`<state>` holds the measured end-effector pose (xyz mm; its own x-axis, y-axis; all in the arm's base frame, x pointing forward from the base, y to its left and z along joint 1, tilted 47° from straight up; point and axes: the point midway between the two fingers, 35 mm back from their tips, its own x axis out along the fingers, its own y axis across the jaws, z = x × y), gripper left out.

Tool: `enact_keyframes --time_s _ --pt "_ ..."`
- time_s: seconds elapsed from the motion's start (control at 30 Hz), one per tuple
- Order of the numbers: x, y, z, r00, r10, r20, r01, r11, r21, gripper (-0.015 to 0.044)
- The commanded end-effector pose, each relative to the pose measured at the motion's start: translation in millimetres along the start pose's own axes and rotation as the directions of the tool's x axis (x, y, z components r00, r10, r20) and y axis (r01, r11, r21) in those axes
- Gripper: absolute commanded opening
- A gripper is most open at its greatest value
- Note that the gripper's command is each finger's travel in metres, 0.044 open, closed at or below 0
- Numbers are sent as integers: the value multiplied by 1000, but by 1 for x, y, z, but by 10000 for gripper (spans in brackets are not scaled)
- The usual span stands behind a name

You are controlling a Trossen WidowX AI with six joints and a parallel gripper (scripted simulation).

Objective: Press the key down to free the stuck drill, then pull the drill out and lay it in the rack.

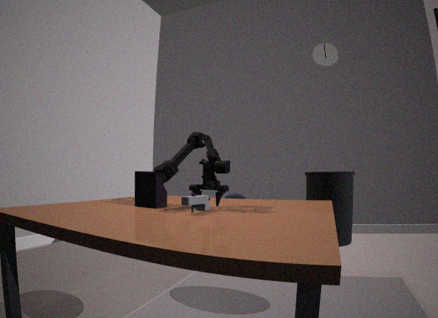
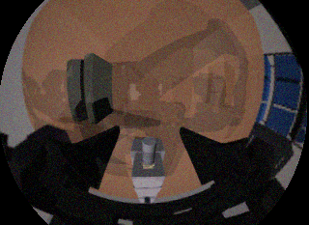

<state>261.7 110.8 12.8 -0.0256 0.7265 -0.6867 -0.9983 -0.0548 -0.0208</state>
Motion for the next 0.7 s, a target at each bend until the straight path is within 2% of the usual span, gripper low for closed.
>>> enact_keyframes --time_s 0.0,0.43,0.67 --pt "0 0 0 1000 -1 0 1 1000 -1 387" --pt "0 0 0 1000 -1 0 1 1000 -1 46" --pt "0 0 0 1000 -1 0 1 1000 -1 0"
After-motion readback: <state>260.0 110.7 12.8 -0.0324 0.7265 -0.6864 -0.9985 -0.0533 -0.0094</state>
